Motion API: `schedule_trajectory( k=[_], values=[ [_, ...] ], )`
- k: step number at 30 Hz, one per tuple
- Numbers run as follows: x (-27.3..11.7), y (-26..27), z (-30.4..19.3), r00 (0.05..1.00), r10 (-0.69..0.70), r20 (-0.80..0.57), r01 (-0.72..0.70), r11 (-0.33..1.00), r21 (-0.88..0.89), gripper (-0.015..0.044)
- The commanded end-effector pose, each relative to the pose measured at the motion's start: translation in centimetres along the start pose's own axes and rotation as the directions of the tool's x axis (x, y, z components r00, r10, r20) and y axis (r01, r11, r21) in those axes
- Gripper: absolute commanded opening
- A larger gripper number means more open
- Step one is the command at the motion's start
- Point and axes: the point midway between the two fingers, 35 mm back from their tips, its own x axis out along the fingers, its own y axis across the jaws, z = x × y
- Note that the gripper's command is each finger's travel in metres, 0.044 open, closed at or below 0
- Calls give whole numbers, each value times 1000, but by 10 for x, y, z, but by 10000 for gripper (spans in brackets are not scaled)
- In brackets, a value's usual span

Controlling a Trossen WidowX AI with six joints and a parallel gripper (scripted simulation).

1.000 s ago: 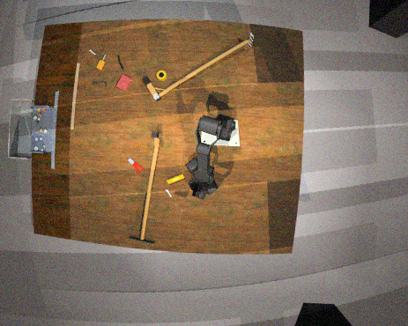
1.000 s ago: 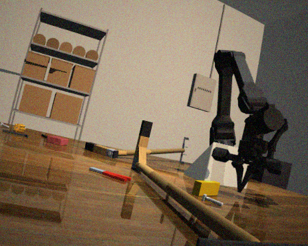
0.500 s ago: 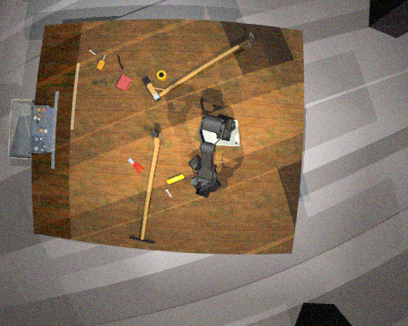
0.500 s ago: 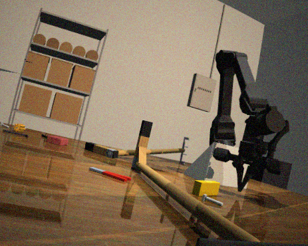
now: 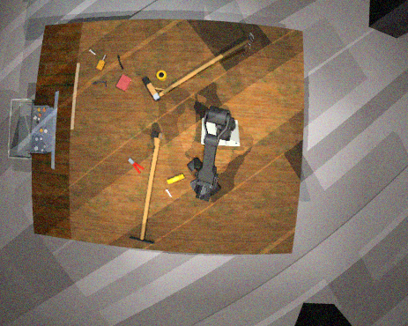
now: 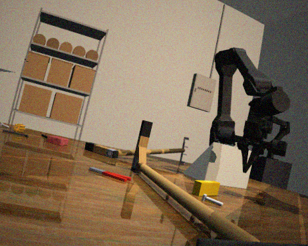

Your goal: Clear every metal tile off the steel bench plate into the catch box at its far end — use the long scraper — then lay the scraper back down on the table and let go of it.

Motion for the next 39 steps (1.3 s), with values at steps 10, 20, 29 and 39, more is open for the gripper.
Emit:
schedule_trajectory(
  k=[10, 20, 29, 39],
  values=[
    [-45, -2, 5, 1000, 8, 1, -8, 1000, 7, 0],
    [-56, -20, 26, 999, 32, 19, -33, 997, 76, 0],
    [-66, -44, 47, 998, 50, 39, -56, 987, 152, 0],
    [-75, -72, 62, 998, 46, 34, -52, 979, 195, 0]
  ],
)
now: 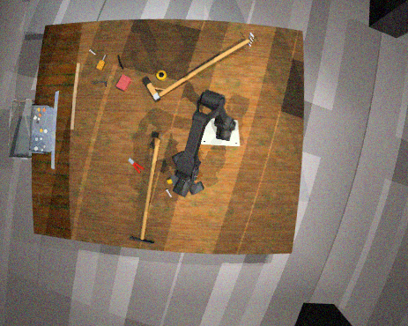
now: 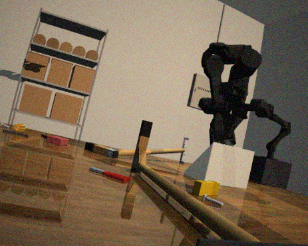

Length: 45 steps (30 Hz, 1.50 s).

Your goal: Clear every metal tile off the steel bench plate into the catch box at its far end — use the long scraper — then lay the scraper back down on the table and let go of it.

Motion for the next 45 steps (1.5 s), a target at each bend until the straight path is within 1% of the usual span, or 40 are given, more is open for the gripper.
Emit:
schedule_trajectory(
  k=[1, 24, 45],
  values=[
    [-5, -11, 8, 1000, -5, 2, 5, 1000, 11, 0],
    [-23, -77, 39, 999, -31, -29, 34, 995, 92, 0],
    [-37, -147, 53, 996, -58, -70, 69, 984, 162, 0]
  ],
)
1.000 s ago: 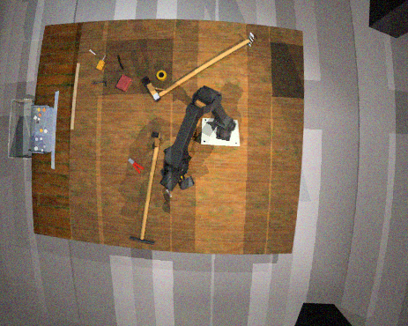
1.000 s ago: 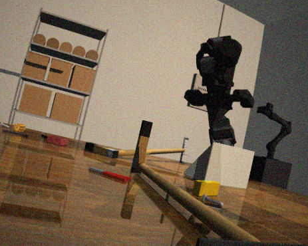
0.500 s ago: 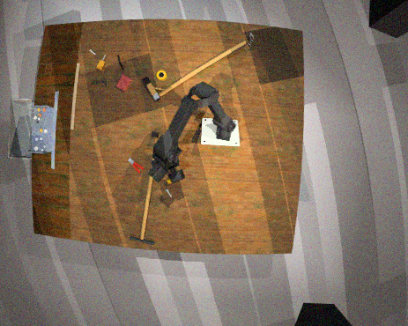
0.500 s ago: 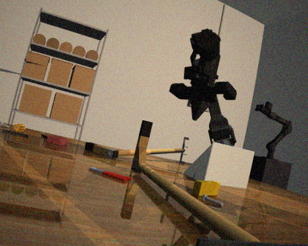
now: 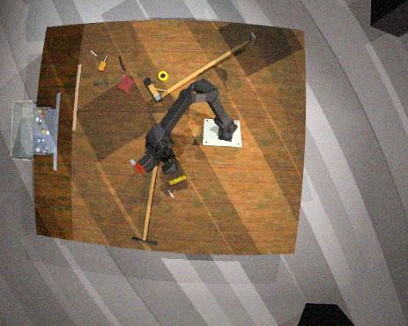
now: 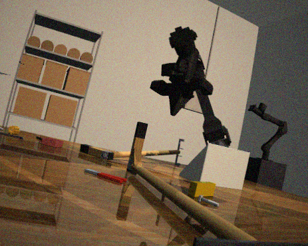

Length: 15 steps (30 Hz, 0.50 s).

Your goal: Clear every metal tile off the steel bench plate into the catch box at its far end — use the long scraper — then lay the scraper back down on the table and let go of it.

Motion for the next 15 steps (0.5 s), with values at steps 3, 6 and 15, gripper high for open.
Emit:
schedule_trajectory(
  k=[3, 6, 15],
  values=[
    [-4, -22, 5, 1000, -12, -7, 12, 1000, 18, 0],
    [-5, -33, 7, 1000, -17, -13, 17, 999, 29, 0],
    [-8, -66, 10, 999, -32, -35, 34, 998, 58, 0]
  ],
)
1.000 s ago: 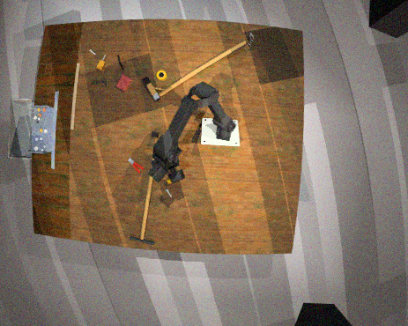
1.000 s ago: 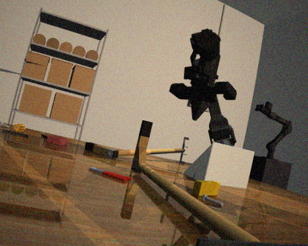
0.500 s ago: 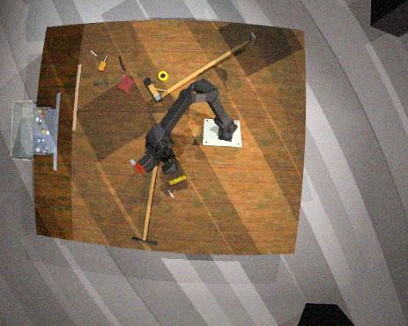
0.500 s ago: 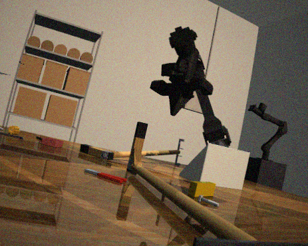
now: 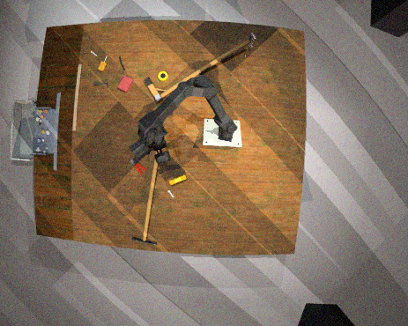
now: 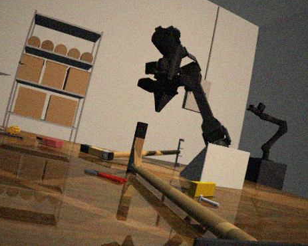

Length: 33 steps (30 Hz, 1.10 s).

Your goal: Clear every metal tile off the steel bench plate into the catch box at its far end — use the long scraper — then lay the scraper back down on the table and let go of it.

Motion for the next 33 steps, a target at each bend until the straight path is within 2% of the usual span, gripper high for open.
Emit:
schedule_trajectory(
  k=[1, 33],
  values=[
    [-2, -17, 2, 1000, -9, -4, 9, 1000, 12, 0],
    [-9, -136, -9, 993, -66, -99, 77, 991, 111, 0]
  ],
)
